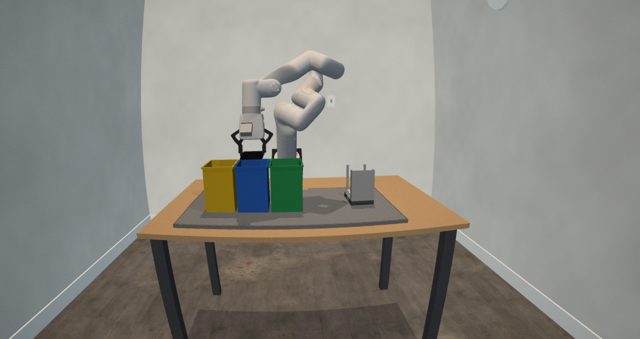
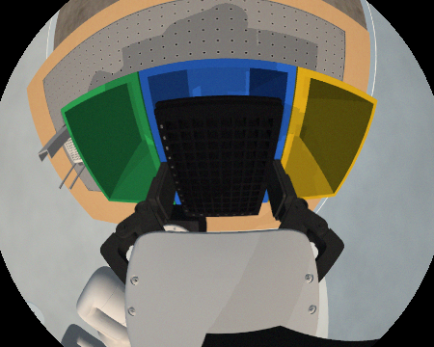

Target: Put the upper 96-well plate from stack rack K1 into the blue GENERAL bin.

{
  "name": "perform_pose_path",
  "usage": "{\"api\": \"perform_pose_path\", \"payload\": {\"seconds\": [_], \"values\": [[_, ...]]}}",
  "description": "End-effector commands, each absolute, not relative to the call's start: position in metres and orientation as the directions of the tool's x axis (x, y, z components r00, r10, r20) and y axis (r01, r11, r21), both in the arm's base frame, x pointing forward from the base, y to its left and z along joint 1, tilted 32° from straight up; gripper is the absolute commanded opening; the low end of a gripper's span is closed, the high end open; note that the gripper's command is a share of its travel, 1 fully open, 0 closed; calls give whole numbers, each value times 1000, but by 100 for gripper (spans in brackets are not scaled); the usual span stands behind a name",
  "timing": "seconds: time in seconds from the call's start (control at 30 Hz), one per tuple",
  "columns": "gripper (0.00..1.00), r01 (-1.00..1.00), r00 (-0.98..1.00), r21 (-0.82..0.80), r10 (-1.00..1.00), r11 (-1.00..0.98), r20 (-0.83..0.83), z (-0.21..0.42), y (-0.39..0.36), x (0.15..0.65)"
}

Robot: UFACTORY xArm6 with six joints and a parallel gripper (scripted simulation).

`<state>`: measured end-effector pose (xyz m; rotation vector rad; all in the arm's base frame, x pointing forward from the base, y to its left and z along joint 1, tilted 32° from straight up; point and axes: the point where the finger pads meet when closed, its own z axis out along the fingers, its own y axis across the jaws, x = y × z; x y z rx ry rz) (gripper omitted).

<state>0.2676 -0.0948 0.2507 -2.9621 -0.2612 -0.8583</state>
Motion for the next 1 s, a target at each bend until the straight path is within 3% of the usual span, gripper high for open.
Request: {"api": "perform_pose_path", "payload": {"seconds": [0.0, 0.97], "values": [[0, 174, 831, 4, 149, -985, 536, 252, -95, 268], [0, 174, 831, 4, 149, -985, 536, 248, -95, 270]]}}
